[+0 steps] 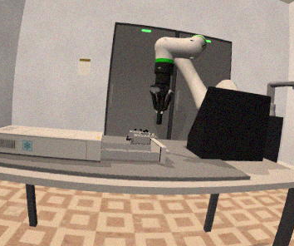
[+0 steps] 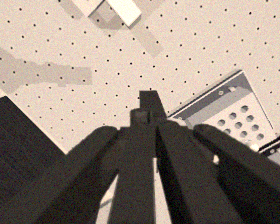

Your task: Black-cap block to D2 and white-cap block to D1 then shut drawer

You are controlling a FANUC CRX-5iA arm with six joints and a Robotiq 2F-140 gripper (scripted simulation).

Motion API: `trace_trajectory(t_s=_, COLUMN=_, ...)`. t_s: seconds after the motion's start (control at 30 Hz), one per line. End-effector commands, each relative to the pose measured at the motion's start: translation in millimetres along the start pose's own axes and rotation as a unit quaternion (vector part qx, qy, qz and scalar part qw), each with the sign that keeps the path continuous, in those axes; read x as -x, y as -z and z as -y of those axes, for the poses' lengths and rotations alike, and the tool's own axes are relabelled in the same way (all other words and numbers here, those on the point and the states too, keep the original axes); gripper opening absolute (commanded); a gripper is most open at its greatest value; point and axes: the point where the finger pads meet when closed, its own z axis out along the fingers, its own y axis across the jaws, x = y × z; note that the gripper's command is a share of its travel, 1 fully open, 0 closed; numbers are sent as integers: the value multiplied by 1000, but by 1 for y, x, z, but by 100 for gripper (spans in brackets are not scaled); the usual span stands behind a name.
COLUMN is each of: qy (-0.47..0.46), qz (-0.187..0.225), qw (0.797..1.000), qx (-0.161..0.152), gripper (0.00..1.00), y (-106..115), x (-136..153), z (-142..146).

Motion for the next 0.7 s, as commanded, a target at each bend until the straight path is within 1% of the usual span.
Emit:
trace_trajectory(t_s=0.0, qy=41, qz=-1, qw=999, qx=0, gripper=10, y=0, x=-8, z=10)
trace_trajectory(t_s=0.2, qy=121, qz=-1, qw=993, qx=0, gripper=10, y=-1, x=-22, z=29)
trace_trajectory(t_s=0.27, qy=121, qz=-1, qw=993, qx=0, gripper=10, y=-1, x=-22, z=29)
trace_trajectory(t_s=0.33, qy=147, qz=-1, qw=989, qx=0, gripper=10, y=-1, x=-26, z=36)
trace_trajectory(t_s=0.5, qy=213, qz=-1, qw=977, qx=0, gripper=10, y=-2, x=-38, z=52)
trace_trajectory(t_s=0.67, qy=277, qz=-1, qw=961, qx=0, gripper=10, y=-3, x=-49, z=68)
